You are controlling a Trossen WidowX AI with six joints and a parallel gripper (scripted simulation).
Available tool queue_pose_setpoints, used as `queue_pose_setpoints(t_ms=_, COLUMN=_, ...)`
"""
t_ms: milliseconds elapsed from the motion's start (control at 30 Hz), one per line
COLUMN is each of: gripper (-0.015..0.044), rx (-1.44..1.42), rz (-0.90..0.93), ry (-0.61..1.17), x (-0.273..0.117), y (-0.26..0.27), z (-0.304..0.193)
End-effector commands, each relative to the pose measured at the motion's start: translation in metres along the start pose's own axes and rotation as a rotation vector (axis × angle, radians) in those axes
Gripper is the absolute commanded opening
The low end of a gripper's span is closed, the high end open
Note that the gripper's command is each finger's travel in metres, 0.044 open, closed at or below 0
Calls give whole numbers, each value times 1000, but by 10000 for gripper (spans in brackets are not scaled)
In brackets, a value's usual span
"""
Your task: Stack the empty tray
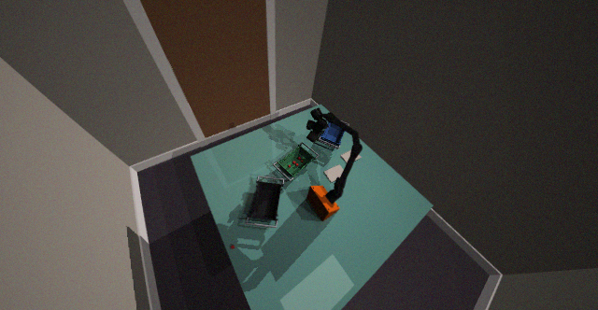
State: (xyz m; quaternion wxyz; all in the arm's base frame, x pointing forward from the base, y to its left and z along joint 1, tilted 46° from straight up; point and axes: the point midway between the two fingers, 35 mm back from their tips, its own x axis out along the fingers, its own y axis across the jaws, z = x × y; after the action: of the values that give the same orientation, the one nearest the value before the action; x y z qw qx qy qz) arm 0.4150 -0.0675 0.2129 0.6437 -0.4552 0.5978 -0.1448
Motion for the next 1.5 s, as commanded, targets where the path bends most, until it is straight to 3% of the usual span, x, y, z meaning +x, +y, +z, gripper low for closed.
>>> queue_pose_setpoints(t_ms=0, gripper=90, rx=194, rz=115, ry=220, x=63, y=29, z=-20)
queue_pose_setpoints(t_ms=100, gripper=90, rx=257, rz=142, ry=300, x=82, y=40, z=-29)
queue_pose_setpoints(t_ms=433, gripper=90, rx=257, rz=142, ry=300, x=86, y=40, z=-30)
queue_pose_setpoints(t_ms=967, gripper=90, rx=257, rz=139, ry=301, x=138, y=49, z=-45)
queue_pose_setpoints(t_ms=1467, gripper=90, rx=257, rz=141, ry=301, x=107, y=67, z=-31)
